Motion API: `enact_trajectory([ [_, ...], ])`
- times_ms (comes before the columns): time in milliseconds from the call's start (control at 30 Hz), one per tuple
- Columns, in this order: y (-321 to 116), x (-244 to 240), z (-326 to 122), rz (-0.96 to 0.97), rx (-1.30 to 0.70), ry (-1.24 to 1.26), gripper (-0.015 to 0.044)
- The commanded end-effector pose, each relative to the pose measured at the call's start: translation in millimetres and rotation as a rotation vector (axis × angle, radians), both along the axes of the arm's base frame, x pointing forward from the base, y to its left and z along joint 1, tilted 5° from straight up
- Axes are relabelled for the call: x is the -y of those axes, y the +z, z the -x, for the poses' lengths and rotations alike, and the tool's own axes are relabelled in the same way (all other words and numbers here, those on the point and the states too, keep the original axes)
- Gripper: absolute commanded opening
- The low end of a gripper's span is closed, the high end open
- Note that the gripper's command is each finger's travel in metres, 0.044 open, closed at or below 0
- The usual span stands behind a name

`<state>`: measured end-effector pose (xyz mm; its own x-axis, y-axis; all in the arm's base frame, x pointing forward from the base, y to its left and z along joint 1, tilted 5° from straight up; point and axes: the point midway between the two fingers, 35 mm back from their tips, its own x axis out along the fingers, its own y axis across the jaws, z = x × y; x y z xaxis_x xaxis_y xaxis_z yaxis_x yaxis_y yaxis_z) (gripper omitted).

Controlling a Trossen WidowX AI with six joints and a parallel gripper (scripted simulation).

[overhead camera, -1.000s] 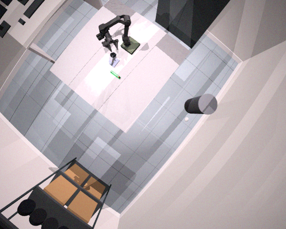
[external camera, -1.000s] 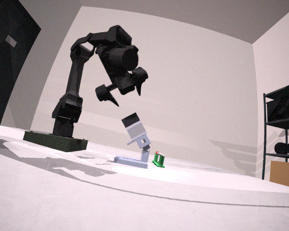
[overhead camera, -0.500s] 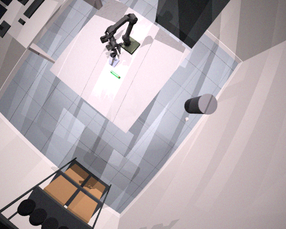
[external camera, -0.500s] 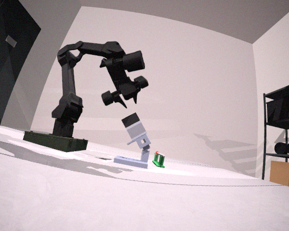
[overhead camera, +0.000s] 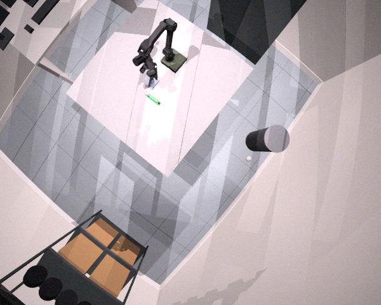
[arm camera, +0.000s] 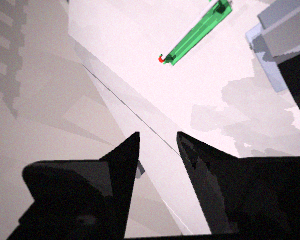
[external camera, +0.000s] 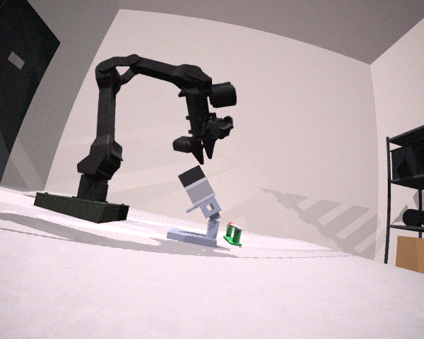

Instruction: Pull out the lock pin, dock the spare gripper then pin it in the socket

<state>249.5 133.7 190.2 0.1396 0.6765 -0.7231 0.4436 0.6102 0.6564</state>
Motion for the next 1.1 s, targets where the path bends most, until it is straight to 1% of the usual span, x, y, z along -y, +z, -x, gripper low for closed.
enact_trajectory([
  [0,-5.2,-5.8,-31.4,0.234,0.201,0.347,0.018],
  [133,-17.4,-13.4,-58.2,0.428,0.346,0.74,0.018],
  [267,-32.8,-23.2,-82.6,0.579,0.452,1.185,0.018],
  [433,-54.8,-39.8,-105.9,0.673,0.522,1.748,0.018],
  [567,-69.8,-49.8,-121.0,0.684,0.518,2.188,0.018],
  [600,-71.7,-51.1,-122.7,0.68,0.514,2.243,0.018],
  [667,-72.2,-49.6,-121.1,0.679,0.513,2.258,0.018],
  [1067,-72.3,-49.2,-120.6,0.679,0.512,2.262,0.018],
])
